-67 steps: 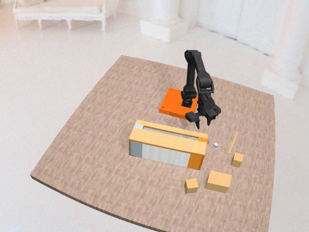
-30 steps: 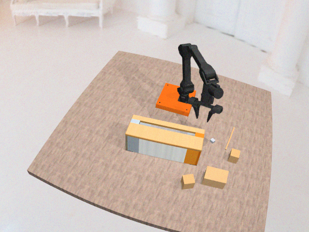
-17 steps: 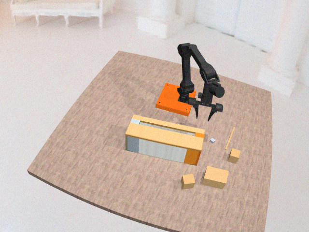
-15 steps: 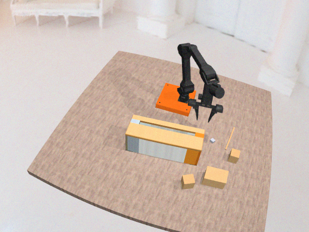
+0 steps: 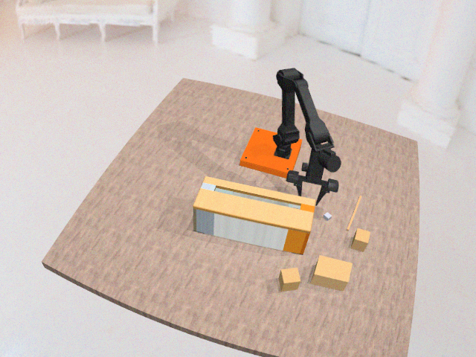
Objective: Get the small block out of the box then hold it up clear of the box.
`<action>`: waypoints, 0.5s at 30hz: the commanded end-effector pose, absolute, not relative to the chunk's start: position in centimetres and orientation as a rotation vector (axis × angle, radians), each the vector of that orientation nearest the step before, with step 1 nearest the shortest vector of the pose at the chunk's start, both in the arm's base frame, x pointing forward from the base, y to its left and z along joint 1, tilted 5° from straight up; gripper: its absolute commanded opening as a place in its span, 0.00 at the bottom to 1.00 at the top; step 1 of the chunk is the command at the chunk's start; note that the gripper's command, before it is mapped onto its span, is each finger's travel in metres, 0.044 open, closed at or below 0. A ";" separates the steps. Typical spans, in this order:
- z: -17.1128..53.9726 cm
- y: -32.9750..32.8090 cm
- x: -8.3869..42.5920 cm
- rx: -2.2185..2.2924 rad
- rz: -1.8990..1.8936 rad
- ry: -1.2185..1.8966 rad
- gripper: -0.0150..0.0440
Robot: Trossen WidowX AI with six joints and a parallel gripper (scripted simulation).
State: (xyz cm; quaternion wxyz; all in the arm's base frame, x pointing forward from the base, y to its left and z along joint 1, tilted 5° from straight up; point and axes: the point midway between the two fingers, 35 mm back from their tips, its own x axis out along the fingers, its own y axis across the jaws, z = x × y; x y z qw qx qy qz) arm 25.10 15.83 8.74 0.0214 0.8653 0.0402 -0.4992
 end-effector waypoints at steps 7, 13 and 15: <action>6.8 15.8 25.3 2.671 -1.552 0.126 0.74; 5.8 15.8 25.4 2.671 -1.552 0.125 0.74; 5.5 15.8 25.5 2.671 -1.552 0.125 0.74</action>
